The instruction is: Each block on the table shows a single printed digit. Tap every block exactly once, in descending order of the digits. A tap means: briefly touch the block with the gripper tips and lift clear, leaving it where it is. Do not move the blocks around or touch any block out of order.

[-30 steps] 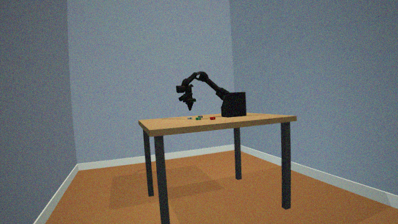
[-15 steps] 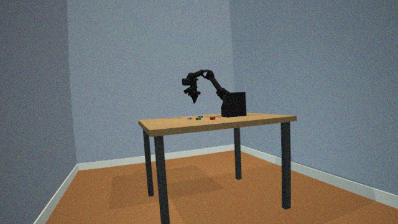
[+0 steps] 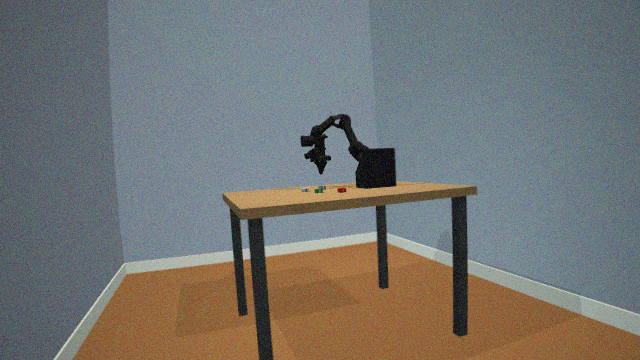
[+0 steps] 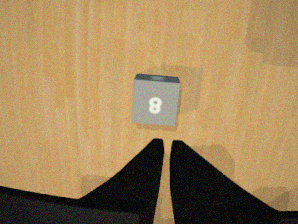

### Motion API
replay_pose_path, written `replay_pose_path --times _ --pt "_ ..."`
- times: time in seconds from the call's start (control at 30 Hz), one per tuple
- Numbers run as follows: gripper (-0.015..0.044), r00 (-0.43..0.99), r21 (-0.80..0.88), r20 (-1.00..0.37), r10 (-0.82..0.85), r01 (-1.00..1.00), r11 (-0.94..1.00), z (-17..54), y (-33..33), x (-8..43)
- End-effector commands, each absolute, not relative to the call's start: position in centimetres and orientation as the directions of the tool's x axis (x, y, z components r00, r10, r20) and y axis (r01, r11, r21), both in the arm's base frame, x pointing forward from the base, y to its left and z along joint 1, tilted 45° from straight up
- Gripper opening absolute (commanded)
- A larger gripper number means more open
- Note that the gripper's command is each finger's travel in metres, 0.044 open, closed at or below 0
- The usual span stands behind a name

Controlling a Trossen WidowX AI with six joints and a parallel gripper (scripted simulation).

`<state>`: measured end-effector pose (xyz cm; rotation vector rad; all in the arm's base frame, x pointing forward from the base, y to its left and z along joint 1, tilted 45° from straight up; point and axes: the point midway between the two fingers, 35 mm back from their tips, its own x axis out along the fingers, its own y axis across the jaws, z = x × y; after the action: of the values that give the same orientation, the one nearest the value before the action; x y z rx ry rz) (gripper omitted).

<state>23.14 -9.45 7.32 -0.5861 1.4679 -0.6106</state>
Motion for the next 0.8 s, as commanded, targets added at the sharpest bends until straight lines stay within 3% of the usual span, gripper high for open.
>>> replay_pose_path --times 0.0,0.77 --pt "0.0020 -0.002 -0.706 -0.709 -0.706 0.009 0.709 4.7 -12.3 22.3" --pt "0.0020 -0.002 -0.706 -0.708 -0.706 0.008 0.708 2.7 -14.3 22.3"
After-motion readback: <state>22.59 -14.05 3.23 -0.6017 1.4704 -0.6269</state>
